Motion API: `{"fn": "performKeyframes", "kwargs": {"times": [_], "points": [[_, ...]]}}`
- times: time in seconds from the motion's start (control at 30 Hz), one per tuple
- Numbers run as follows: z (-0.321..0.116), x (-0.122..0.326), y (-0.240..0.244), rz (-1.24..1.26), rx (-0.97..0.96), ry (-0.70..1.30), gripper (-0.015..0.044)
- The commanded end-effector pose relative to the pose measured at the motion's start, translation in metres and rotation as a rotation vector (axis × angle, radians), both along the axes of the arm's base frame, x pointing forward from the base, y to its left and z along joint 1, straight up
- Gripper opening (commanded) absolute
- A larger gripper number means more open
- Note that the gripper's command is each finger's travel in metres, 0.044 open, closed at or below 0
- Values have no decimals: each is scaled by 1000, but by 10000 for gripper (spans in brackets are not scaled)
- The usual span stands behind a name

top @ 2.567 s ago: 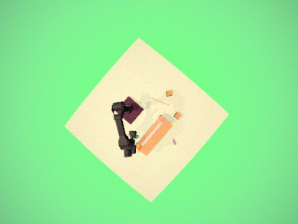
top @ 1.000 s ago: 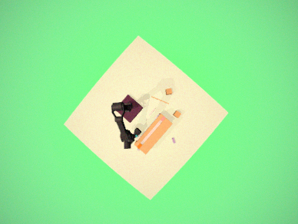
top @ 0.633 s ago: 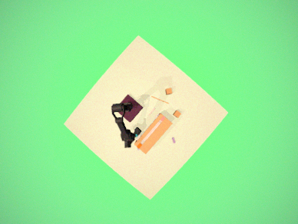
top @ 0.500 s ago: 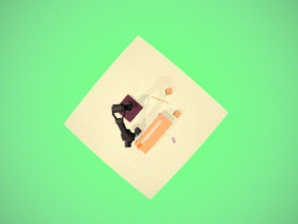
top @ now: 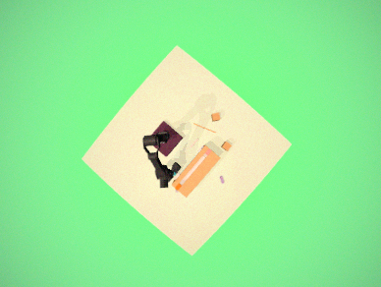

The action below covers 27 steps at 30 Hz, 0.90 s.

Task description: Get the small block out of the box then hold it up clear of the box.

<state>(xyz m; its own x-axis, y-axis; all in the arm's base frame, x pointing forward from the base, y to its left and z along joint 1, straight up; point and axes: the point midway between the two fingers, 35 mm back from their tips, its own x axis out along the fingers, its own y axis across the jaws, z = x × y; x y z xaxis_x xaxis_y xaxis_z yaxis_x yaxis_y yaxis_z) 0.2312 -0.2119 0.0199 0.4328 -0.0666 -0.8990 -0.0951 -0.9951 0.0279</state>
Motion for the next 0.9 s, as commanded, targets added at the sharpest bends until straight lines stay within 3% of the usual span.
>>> {"fn": "performKeyframes", "kwargs": {"times": [0.0, 0.17, 0.33, 0.53, 0.87], "points": [[-3, -1, 1, -4, 10, 5, 134], [22, 0, -1, -2, 6, 3, 2], [57, -1, 1, 0, 0, 0, 0], [63, -1, 1, -3, 0, 0, 0], [101, -5, 21, -204, -2, -3, 0]]}}
